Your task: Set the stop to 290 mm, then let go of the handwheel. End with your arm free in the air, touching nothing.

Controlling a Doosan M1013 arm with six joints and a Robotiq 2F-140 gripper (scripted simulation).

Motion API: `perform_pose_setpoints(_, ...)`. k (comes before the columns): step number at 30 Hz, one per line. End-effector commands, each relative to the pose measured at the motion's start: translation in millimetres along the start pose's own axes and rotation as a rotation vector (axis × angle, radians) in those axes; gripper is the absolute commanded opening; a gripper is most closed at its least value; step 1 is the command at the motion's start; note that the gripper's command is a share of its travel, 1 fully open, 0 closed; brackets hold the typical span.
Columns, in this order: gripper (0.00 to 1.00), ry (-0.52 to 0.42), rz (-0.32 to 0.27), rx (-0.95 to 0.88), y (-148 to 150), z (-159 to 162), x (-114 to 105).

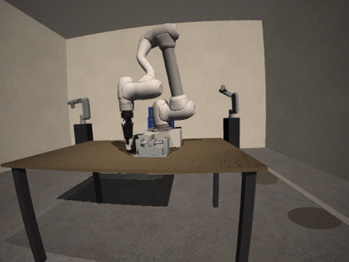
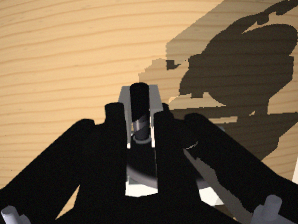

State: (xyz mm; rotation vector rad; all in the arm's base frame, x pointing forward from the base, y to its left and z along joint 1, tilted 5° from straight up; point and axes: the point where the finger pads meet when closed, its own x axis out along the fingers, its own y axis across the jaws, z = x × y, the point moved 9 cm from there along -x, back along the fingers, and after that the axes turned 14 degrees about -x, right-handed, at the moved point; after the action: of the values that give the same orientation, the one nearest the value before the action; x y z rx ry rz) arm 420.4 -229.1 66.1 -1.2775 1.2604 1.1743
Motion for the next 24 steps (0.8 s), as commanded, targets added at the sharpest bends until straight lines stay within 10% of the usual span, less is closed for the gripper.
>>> perform_pose_setpoints(1,0.04,0.000,-0.001,0.000,-1,0,-2)
perform_pose_setpoints(24,0.04,0.000,-0.001,0.000,-5,-1,-16)
